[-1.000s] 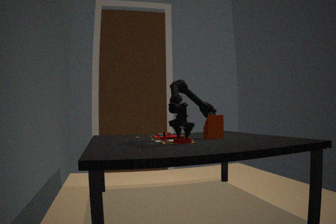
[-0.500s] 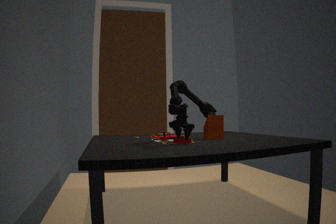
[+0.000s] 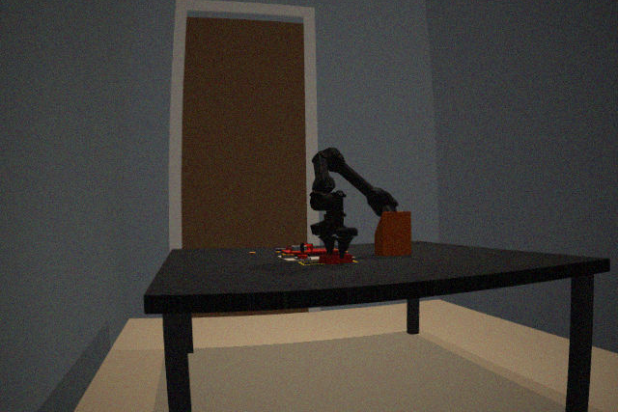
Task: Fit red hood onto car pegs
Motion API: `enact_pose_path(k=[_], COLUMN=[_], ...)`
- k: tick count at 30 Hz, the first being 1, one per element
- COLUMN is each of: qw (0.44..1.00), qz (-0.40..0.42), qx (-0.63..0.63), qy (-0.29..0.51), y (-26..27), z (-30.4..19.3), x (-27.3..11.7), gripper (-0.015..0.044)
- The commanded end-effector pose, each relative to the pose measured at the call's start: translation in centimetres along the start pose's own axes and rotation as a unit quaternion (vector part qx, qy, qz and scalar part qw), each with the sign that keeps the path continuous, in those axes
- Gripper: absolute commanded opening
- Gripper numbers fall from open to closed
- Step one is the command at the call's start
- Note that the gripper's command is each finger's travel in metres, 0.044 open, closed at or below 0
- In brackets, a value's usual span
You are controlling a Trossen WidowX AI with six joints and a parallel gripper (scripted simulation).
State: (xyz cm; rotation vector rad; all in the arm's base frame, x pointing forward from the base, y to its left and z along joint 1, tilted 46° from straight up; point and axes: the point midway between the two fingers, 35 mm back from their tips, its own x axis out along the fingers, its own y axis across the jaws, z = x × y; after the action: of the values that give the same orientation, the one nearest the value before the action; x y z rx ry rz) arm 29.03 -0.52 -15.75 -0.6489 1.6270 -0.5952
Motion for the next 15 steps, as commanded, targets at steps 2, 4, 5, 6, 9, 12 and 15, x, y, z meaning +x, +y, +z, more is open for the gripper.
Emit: enact_pose_path(k=[2,4,5,6,9,12,15], qw=[1.0,1.0,1.0,1.0,1.0,1.0,1.0], qz=[0.0,0.0,0.0,0.0,0.0,0.001,0.001], qx=[0.0,0.0,0.0,0.0,0.0,0.0,0.0], qy=[0.0,0.0,0.0,0.0,0.0,0.0,0.0], y=[0.0,0.0,0.0,0.0,0.0,0.0,0.0], z=[0.0,0.0,0.0,0.0,0.0,0.0,0.0], x=[-0.2,-0.4,-0.6,-0.7,-1.4,-2.0,-2.8], gripper=[0.019,0.0137,0.0111,0.0085,0.0006,0.0,0.0])
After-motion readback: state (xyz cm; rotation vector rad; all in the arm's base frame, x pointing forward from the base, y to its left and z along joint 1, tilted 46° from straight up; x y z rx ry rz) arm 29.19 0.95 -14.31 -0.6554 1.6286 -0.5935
